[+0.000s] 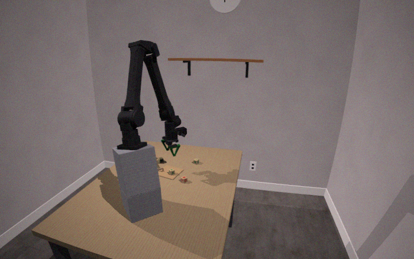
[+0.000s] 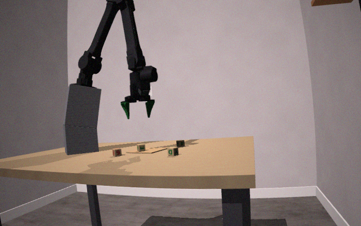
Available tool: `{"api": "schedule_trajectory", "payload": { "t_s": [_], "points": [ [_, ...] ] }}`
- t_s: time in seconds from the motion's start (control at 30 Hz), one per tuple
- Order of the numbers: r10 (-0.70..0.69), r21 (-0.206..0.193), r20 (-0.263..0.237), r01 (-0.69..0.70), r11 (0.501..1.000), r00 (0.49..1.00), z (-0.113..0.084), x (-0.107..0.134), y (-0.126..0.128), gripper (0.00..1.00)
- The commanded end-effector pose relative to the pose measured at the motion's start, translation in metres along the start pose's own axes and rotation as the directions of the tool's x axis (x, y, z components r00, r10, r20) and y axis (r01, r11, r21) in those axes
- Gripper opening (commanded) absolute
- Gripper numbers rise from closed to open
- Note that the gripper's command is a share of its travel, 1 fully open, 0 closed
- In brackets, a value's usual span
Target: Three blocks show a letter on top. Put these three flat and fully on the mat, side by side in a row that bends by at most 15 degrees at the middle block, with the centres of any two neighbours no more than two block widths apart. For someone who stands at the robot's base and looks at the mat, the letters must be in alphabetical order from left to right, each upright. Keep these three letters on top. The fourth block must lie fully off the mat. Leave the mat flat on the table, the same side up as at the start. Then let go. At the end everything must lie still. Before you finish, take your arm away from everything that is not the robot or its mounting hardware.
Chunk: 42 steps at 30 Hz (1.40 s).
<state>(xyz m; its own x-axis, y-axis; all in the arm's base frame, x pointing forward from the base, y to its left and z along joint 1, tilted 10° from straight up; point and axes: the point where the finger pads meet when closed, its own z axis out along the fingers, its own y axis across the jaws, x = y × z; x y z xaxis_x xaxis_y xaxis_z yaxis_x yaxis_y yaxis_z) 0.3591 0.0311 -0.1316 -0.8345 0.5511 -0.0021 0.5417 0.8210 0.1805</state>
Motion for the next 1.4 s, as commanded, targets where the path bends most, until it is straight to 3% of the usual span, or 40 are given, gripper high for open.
{"api": "schedule_trajectory", "payload": {
  "t_s": [0.0,0.2,0.4,0.47,0.5,0.73,0.9,0.93,0.97,1.03,1.07,1.37],
  "points": [
    [-0.126,-0.015,0.021,0.127,0.992,0.992,0.005,-0.011,0.010,1.00],
    [-0.460,-0.006,0.021,0.460,0.888,0.888,0.020,-0.011,0.009,1.00],
    [-0.681,0.007,0.009,0.681,0.732,0.732,0.040,-0.008,0.010,1.00],
    [-0.681,0.007,0.009,0.681,0.732,0.732,0.040,-0.008,0.010,1.00],
    [-0.762,0.007,0.001,0.762,0.648,0.648,0.042,-0.007,0.000,1.00],
    [-0.927,0.008,-0.009,0.927,0.376,0.376,0.057,-0.001,0.002,1.00],
    [-0.987,0.010,0.004,0.987,0.160,0.160,0.056,-0.005,0.003,1.00],
    [-0.993,0.013,0.010,0.993,0.115,0.115,0.054,-0.006,0.004,0.65],
    [-0.997,0.014,0.014,0.997,0.070,0.070,0.054,-0.006,0.005,0.65],
    [-0.997,0.014,0.014,0.997,0.070,0.070,0.054,-0.006,0.005,0.65],
    [-0.999,0.012,0.017,0.999,0.037,0.037,0.054,-0.006,0.004,0.65],
    [-0.999,0.008,0.012,0.999,0.038,0.038,0.054,-0.004,0.003,0.65]
  ]
}}
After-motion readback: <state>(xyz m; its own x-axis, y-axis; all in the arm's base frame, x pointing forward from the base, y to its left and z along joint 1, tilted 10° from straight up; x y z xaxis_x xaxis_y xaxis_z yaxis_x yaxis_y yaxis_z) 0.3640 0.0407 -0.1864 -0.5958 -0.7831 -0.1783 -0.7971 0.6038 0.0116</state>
